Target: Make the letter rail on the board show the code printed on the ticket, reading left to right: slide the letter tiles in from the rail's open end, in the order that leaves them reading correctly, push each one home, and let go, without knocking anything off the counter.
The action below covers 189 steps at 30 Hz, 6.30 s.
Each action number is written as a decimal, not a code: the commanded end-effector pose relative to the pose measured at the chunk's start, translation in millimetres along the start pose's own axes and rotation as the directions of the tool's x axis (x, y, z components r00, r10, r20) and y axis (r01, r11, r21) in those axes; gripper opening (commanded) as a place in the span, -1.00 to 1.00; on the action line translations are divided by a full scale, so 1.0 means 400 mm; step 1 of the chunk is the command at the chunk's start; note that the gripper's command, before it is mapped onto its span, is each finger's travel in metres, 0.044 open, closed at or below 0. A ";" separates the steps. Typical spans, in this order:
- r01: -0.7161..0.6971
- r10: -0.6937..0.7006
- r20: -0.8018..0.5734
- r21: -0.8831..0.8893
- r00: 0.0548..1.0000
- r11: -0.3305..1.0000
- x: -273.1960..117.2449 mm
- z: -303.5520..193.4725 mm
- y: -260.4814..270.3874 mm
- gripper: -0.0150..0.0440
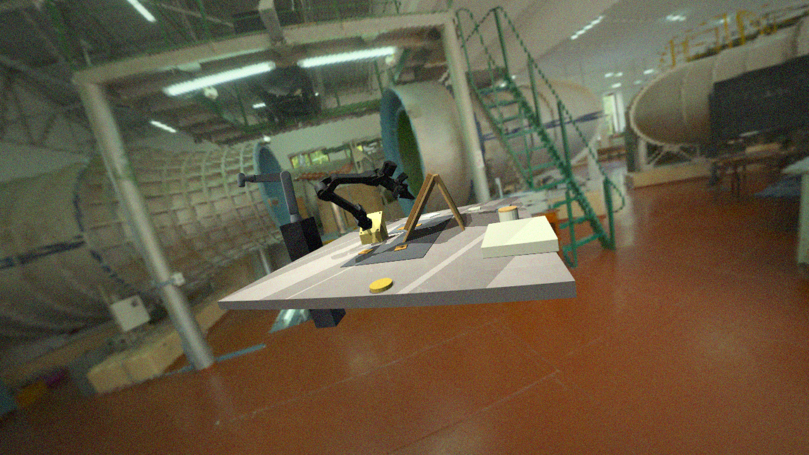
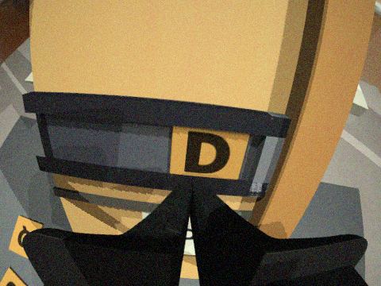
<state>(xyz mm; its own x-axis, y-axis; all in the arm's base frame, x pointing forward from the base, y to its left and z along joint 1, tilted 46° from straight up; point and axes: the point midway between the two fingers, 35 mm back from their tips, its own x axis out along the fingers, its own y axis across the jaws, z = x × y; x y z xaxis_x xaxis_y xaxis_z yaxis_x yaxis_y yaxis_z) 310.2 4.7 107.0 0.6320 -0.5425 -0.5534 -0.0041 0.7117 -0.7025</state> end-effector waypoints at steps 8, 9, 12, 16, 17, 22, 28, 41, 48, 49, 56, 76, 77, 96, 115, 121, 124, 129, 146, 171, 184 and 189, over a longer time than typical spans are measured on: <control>-0.017 0.030 -0.395 0.037 0.918 0.999 0.028 0.051 0.050 -0.49; -0.007 0.022 -0.431 0.037 0.902 0.999 0.028 0.053 0.053 -0.49; 0.028 -0.009 -0.527 0.028 0.850 0.999 0.026 0.058 0.058 -0.49; 0.038 -0.018 -0.548 0.025 0.837 0.999 0.025 0.059 0.058 -0.49; 0.038 -0.018 -0.548 0.025 0.837 0.999 0.025 0.059 0.058 -0.49; 0.038 -0.018 -0.548 0.025 0.837 0.999 0.025 0.059 0.058 -0.49; 0.038 -0.018 -0.547 0.025 0.837 0.999 0.028 0.056 0.058 -0.49; 0.039 -0.019 -0.547 0.025 0.837 0.999 0.051 0.055 0.059 -0.49; 0.039 -0.019 -0.547 0.025 0.837 0.999 0.059 0.060 0.058 -0.49; 0.039 -0.019 -0.547 0.025 0.837 0.999 0.060 0.060 0.058 -0.49; 0.039 -0.019 -0.547 0.025 0.837 0.999 0.067 0.065 0.056 -0.49; 0.039 -0.019 -0.547 0.025 0.837 0.999 0.089 0.075 0.052 -0.49; 0.039 -0.019 -0.547 0.025 0.837 0.999 0.091 0.075 0.052 -0.49; 0.039 -0.019 -0.547 0.025 0.837 0.999 0.098 0.071 0.048 -0.49; 0.040 -0.020 -0.547 0.025 0.837 0.999 0.096 0.067 0.030 -0.49; 0.040 -0.020 -0.547 0.025 0.837 0.999 0.096 0.068 0.025 -0.49; 0.040 -0.020 -0.547 0.025 0.837 0.999 0.096 0.069 0.023 -0.49; 0.040 -0.020 -0.547 0.025 0.837 0.999 0.096 0.070 0.019 -0.49; 0.039 -0.020 -0.547 0.024 0.837 0.999 0.078 0.064 0.020 -0.49; 0.029 -0.021 -0.543 0.007 0.839 1.000 0.023 0.059 0.023 -0.40; -0.313 0.203 -0.250 -0.866 0.947 0.391 -0.285 0.106 0.043 0.75; -0.220 0.266 -0.181 -0.967 0.947 0.127 -0.351 0.097 0.042 1.00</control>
<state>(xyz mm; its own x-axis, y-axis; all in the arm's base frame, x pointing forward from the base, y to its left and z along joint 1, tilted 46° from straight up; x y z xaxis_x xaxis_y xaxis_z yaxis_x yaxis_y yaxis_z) 297.4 77.4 161.5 0.3344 -0.5685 -0.7517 -0.7032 0.3805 -0.6006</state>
